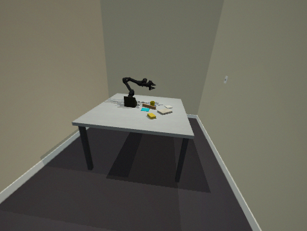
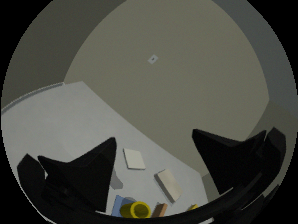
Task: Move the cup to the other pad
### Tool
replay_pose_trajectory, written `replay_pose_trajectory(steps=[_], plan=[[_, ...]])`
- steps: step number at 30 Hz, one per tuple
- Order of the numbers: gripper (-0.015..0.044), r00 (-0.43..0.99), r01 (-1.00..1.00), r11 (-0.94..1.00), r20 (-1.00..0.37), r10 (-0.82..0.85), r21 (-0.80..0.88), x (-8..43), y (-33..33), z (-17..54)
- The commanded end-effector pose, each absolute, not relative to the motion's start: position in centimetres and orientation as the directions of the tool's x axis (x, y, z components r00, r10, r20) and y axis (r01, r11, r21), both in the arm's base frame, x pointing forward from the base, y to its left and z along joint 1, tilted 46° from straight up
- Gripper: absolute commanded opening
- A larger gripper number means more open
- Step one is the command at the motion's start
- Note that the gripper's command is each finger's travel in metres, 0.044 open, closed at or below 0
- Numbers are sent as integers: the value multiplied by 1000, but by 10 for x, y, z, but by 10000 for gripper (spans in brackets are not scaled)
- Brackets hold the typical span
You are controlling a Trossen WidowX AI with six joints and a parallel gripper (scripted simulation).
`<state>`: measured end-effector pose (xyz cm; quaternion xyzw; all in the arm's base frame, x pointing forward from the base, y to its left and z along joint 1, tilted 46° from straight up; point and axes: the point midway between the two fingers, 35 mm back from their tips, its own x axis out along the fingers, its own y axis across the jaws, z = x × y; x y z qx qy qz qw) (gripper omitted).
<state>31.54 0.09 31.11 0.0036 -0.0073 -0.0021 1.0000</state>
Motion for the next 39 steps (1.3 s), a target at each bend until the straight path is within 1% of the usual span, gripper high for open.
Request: replay_pose_trajectory(steps=[1, 2, 5, 9, 12, 14, 17, 20, 23, 39], plan=[[374, 1000, 1, 1000, 0, -1, 14, 317, 1, 308], [348, 999, -9, 999, -43, 10, 35, 322, 1, 301], [269, 956, -25, 983, -283, 76, 180, 341, 1, 254], [167, 799, 84, 907, -572, 186, 412, 350, -1, 191], [167, 631, 259, 795, -719, 291, 548, 345, -2, 152], [167, 509, 406, 692, -777, 371, 597, 338, -1, 130], [167, 334, 640, 499, -797, 503, 584, 326, 0, 107], [167, 191, 846, 277, -743, 642, 456, 315, 1, 94], [167, 142, 917, 171, -696, 704, 359, 315, -2, 90], [167, 139, 922, 164, -693, 708, 352, 317, -1, 88]])
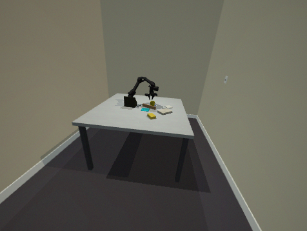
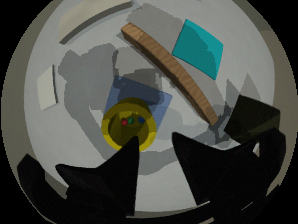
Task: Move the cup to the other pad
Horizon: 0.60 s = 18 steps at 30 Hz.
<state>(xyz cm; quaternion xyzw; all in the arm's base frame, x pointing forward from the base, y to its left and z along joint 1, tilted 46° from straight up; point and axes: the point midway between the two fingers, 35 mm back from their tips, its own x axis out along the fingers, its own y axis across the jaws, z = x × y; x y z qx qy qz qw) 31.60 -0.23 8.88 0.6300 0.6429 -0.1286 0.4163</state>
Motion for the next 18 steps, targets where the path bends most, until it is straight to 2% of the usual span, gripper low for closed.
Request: replay_pose_trajectory(steps=[1, 18], plan=[[167, 139, 922, 164, -693, 707, 352, 317, -1, 87], [167, 139, 922, 164, -694, 707, 352, 322, 18, 68]])
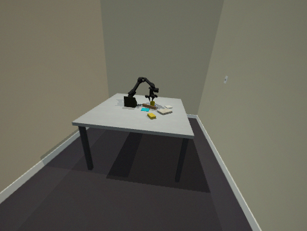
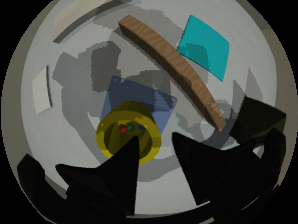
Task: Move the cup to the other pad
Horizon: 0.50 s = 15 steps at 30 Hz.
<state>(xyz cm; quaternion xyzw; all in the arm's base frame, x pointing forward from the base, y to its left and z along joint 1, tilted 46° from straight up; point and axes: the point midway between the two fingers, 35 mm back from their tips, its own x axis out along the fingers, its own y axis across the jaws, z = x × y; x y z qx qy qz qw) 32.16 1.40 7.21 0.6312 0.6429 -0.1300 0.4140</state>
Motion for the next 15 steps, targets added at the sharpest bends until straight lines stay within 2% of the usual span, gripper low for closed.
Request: replay_pose_trajectory(steps=[1, 15], plan=[[167, 139, 922, 164, -694, 707, 352, 322, 19, 67], [167, 139, 921, 163, -692, 708, 353, 325, 36, 52]])
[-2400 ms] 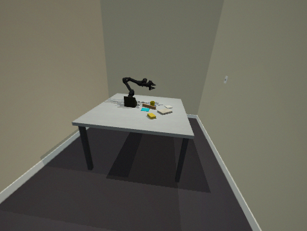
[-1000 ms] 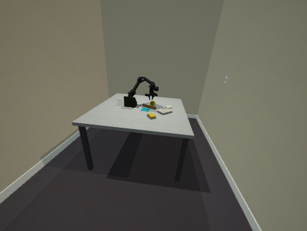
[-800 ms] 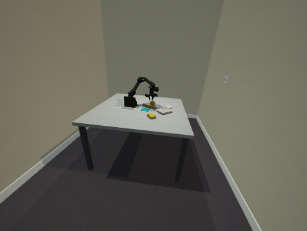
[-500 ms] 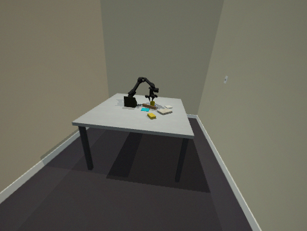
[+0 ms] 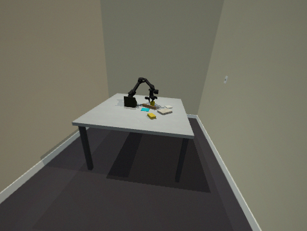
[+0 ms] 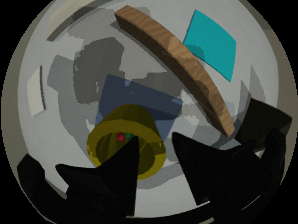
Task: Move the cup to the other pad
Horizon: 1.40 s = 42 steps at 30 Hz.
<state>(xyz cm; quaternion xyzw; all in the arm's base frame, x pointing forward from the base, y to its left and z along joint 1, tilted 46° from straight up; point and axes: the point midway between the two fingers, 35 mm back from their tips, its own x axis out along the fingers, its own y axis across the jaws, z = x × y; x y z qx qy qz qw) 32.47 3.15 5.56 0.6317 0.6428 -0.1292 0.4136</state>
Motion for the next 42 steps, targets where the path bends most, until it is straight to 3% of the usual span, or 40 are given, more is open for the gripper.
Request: replay_pose_trajectory(steps=[1, 8, 11, 24, 42], plan=[[167, 139, 921, 163, -692, 709, 353, 325, 37, 51], [167, 139, 921, 163, -691, 709, 353, 325, 41, 47], [88, 138, 919, 169, -694, 707, 356, 325, 40, 49], [0, 138, 919, 169, -694, 707, 356, 325, 40, 49], [0, 138, 921, 165, -695, 706, 352, 318, -2, 86]])
